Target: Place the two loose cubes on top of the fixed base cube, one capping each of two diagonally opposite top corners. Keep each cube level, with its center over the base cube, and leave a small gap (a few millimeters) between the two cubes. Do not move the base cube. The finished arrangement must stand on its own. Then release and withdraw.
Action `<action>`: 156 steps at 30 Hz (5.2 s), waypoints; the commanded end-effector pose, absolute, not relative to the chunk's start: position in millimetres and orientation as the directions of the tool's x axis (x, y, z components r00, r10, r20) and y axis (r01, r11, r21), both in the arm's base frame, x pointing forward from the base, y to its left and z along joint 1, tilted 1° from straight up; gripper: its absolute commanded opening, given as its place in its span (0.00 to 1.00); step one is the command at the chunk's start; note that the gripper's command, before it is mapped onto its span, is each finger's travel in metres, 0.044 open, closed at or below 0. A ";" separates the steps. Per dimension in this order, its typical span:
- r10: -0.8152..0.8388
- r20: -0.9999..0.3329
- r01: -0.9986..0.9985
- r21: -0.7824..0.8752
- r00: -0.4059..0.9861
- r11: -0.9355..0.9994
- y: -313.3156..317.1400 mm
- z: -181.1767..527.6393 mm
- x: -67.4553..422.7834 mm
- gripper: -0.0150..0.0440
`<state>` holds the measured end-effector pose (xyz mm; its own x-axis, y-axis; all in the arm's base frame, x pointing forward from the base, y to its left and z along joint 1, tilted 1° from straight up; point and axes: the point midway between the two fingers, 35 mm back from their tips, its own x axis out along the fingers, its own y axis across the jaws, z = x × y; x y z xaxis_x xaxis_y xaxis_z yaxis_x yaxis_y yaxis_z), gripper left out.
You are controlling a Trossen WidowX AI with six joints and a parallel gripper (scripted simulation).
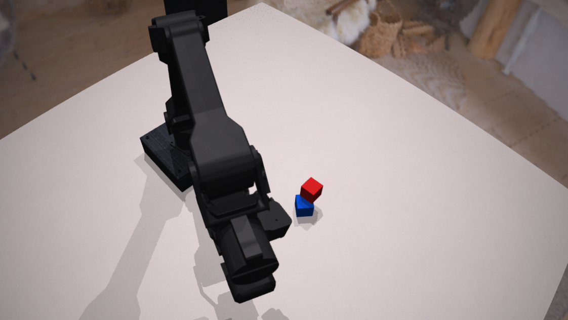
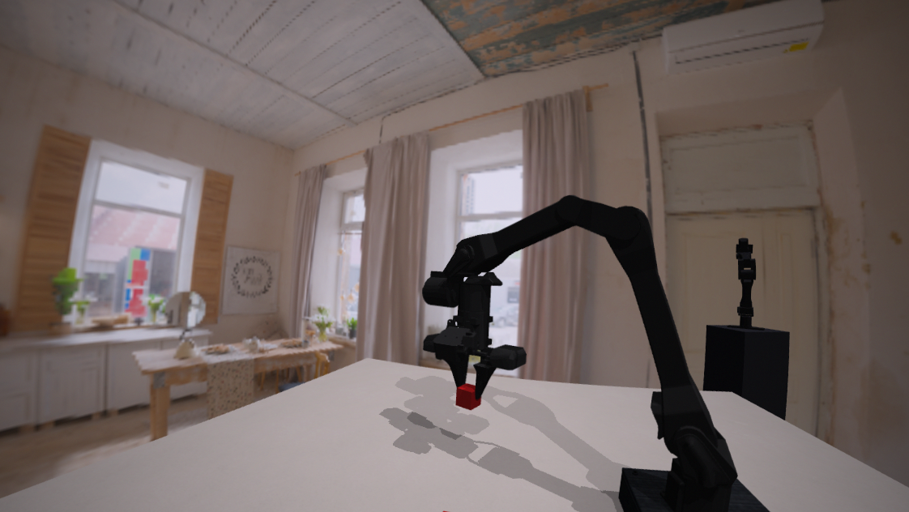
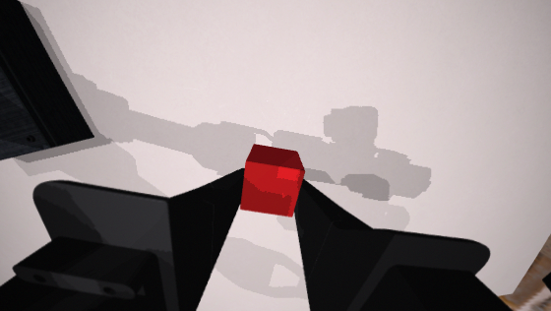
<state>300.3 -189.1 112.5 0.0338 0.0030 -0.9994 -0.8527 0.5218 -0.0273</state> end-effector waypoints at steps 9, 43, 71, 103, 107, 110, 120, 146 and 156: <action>0.008 -0.999 -0.725 -0.020 0.036 0.689 -171.8 118.0 304.3 0.43; 0.013 -0.999 0.163 0.019 0.037 0.987 -98.3 115.8 315.2 0.43; 0.018 -0.999 0.822 0.041 0.037 0.568 -40.1 112.8 311.4 0.43; 0.023 -0.999 0.991 0.033 0.036 -0.127 9.3 107.1 299.0 0.43; 0.023 -0.999 0.991 0.033 0.036 -0.130 10.2 95.3 299.3 0.43; 0.023 -0.999 0.991 0.033 0.036 -0.133 11.0 85.9 299.2 0.43; 0.023 -0.999 0.990 0.033 0.036 -0.135 11.6 78.5 298.9 0.43; 0.023 -0.999 0.991 0.033 0.036 -0.129 12.3 49.5 301.7 0.43; 0.023 -0.999 0.991 0.033 0.036 -0.126 12.3 48.0 301.7 0.43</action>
<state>301.5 12.0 48.4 0.0348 0.0219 -0.9992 0.9912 -0.1289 0.0317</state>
